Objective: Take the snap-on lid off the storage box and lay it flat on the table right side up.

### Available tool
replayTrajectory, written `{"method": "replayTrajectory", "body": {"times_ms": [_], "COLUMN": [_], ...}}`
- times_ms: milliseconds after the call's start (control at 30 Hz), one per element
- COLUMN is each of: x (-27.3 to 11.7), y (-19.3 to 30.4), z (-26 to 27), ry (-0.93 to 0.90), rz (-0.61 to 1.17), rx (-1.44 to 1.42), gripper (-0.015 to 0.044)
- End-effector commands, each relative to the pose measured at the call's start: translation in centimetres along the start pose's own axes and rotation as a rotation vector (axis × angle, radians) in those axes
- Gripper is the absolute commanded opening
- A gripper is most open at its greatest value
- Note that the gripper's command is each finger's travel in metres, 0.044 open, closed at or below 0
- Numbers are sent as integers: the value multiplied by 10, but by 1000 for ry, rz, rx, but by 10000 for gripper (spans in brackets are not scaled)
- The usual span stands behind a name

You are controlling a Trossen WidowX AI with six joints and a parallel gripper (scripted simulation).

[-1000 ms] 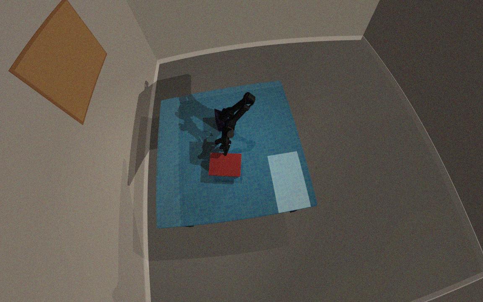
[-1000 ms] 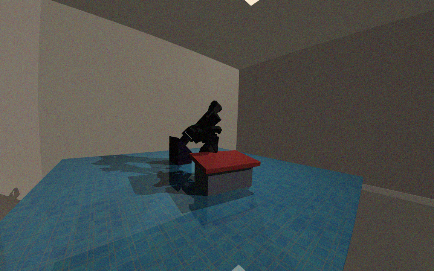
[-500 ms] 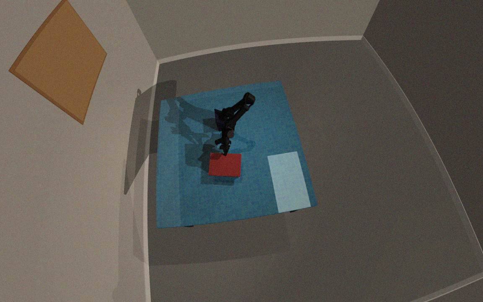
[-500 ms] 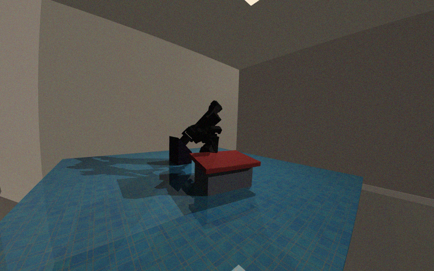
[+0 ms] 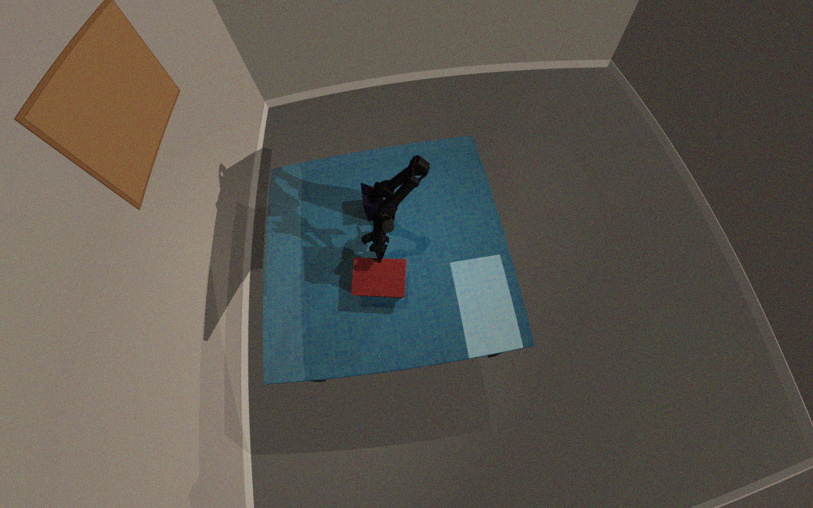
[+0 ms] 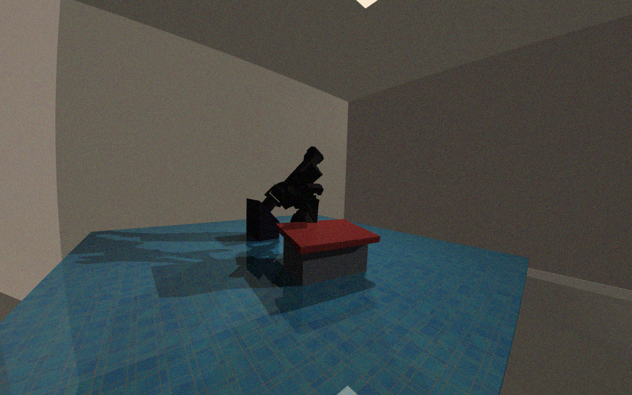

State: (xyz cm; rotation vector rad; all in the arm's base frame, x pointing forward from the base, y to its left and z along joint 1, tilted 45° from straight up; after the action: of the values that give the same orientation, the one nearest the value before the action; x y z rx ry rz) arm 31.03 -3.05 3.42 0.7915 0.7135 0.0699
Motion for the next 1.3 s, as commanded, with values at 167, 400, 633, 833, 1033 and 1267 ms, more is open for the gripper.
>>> {"method": "replayTrajectory", "body": {"times_ms": [167, 400, 633, 833, 1033, 1267], "x": [1, 1, -3, -7, -11, -15], "y": [0, 0, 0, 0, 0, -1], "z": [0, 1, 5, 12, 19, 28], "ry": [0, -1, 1, 0, 0, 0], "rz": [-2, -2, -4, -4, -4, -5], "rx": [2, 2, 3, 3, 3, 2], "gripper": [0, 0, 0, 0, 0, 0]}}
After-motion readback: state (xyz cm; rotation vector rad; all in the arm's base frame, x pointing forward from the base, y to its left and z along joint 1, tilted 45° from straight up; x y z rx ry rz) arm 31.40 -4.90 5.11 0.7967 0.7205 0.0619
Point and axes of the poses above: the point midway between the two fingers, 35 mm back from their tips, its own x axis out along the fingers, its own z axis across the jaws, y = z × x, the point moved 3 cm from there along -x, back along the fingers, and after that the axes turned 2 degrees about -x, right-handed, at the moved point
